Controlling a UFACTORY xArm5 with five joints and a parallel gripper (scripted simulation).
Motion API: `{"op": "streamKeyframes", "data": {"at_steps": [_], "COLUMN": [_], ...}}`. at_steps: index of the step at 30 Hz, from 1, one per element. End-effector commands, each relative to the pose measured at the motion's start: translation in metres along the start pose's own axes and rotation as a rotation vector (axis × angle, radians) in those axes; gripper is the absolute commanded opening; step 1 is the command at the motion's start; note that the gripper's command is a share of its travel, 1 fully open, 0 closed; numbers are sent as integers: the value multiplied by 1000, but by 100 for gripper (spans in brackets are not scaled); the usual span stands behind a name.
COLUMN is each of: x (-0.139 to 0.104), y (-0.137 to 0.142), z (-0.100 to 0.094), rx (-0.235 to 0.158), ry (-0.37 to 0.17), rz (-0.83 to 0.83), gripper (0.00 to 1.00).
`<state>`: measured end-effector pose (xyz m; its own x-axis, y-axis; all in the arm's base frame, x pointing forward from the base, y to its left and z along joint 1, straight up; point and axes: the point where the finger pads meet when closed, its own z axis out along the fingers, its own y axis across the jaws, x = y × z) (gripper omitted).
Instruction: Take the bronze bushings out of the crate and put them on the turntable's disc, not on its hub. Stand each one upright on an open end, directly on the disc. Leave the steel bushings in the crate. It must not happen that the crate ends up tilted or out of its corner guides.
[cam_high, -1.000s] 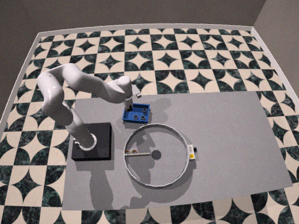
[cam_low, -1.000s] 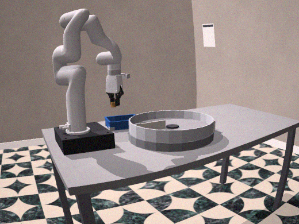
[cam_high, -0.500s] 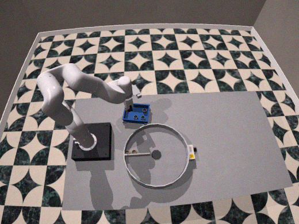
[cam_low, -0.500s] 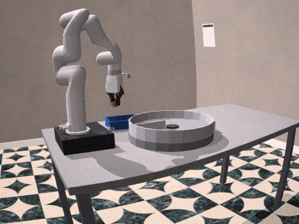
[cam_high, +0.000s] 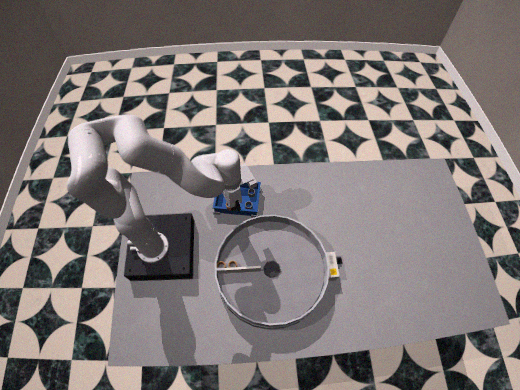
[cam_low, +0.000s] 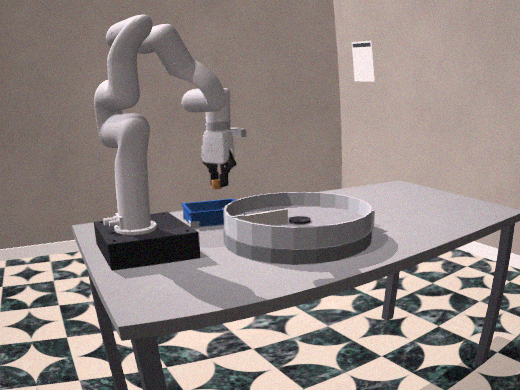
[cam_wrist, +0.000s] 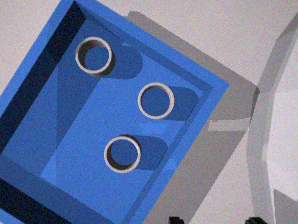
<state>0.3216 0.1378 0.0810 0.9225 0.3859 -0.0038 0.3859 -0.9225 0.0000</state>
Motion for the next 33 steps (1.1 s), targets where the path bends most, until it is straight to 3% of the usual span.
{"op": "streamKeyframes", "data": {"at_steps": [1,10,18,33], "x": [7,12,13,13], "y": [60,149,168,168], "z": [-1,-1,-1,-1], "rx": [0,0,0,0], "ry": [4,3,3,3], "rz": [-4,-4,-4,-4], "gripper": [0,0,0,0]}}
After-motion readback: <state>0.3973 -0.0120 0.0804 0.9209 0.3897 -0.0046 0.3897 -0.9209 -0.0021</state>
